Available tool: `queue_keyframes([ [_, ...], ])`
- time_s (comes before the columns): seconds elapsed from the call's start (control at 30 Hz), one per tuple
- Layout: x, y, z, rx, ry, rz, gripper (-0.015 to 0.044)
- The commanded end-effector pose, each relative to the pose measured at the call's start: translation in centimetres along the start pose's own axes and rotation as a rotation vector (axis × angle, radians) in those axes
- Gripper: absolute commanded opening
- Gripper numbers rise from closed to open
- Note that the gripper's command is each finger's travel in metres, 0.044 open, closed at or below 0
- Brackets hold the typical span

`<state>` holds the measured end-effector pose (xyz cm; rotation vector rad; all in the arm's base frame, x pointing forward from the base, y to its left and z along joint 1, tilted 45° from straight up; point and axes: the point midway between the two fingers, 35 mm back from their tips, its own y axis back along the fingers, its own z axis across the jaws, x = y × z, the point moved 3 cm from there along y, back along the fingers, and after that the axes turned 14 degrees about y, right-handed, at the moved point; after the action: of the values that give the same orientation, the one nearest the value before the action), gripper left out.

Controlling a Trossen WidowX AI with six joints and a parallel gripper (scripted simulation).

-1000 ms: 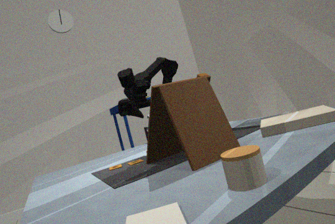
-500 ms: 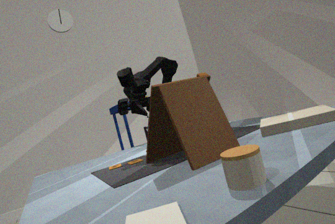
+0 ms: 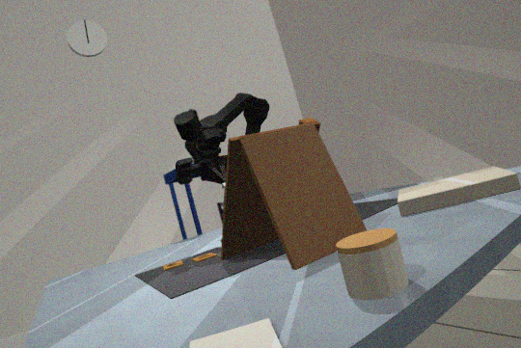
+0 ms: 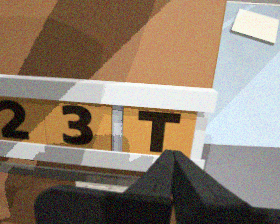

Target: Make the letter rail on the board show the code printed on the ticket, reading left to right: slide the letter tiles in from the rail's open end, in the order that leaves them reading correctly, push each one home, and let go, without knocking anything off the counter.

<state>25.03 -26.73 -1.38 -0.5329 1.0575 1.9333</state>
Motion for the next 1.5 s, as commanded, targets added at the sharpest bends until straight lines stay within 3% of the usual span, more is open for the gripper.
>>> queue_keyframes([
  [0.0,-0.4,-0.7,-1.4,0.012,0.006,0.085,0.0],
  [0.63,-3.1,-2.5,-3.5,-0.166,0.021,0.648,0.0],
  [1.47,-3.3,-3.1,-3.6,-0.169,0.021,0.652,0.0],
])
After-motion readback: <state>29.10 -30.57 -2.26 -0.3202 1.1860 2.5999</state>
